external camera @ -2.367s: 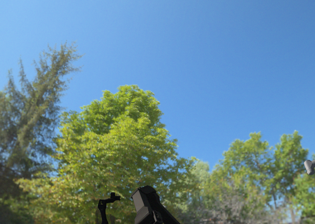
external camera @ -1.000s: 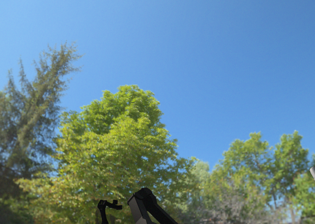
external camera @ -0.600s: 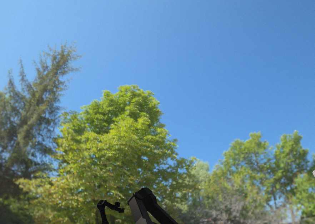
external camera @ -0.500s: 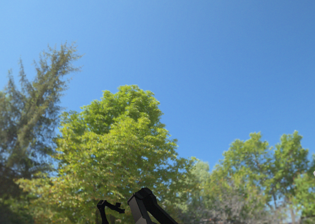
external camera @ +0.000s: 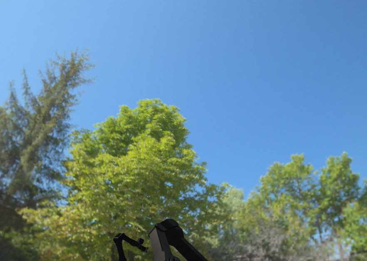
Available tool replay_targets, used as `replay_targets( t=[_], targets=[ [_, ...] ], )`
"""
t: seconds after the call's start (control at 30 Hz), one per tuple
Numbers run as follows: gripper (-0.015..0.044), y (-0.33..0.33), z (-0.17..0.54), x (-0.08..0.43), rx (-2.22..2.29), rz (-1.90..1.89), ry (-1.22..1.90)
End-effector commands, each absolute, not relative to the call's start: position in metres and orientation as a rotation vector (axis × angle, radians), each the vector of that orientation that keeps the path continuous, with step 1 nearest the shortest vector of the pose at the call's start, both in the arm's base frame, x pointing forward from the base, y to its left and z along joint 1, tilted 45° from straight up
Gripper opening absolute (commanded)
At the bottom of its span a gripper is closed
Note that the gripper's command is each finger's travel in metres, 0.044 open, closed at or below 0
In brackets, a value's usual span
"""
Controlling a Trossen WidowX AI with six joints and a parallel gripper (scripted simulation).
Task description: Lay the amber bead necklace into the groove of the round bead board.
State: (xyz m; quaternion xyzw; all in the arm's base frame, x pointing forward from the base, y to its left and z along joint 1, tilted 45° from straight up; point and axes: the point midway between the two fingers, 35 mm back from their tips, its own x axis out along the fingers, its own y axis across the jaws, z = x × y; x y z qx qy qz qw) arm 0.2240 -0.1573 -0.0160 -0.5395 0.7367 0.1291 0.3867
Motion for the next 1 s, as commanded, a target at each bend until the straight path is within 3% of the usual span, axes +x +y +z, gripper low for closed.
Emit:
replay_targets(
  t=[0.0,0.37,0.9,0.97],
  targets=[
    [0.0000,-0.1599,-0.0134,0.2253,-1.371,0.334,1.874],
    [0.0000,-0.1672,-0.0208,0.2239,-1.371,0.334,1.875],
    [0.0420,-0.1615,-0.0144,0.2254,-1.372,0.332,1.874],
    [0.0440,-0.1633,-0.0155,0.2252,-1.374,0.331,1.875]
  ],
)
